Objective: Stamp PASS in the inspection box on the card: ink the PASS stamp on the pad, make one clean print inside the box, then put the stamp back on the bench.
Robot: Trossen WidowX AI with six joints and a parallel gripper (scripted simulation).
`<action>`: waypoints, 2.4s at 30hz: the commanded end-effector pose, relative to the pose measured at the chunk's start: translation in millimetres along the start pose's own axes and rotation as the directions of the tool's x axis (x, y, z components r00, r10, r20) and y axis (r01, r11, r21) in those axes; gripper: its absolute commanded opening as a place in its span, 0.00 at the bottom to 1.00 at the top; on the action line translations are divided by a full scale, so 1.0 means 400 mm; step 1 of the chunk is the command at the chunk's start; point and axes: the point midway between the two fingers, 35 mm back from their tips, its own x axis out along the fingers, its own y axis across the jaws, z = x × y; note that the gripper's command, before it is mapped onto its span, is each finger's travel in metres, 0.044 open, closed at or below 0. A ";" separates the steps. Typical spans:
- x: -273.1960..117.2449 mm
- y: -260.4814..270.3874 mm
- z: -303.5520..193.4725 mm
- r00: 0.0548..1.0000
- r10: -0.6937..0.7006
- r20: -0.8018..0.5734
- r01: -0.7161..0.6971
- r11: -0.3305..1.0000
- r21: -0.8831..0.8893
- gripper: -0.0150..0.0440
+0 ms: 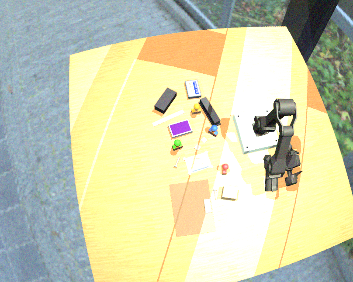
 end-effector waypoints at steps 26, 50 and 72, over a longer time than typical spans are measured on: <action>-0.758 -0.102 -0.261 0.604 -0.394 -0.693 0.762 0.029 0.648 0.63; -1.186 0.460 -0.361 0.323 -0.095 -0.942 0.018 -0.994 0.107 0.63; -1.168 0.457 -0.427 0.322 -0.095 -0.942 0.018 -0.994 0.107 0.63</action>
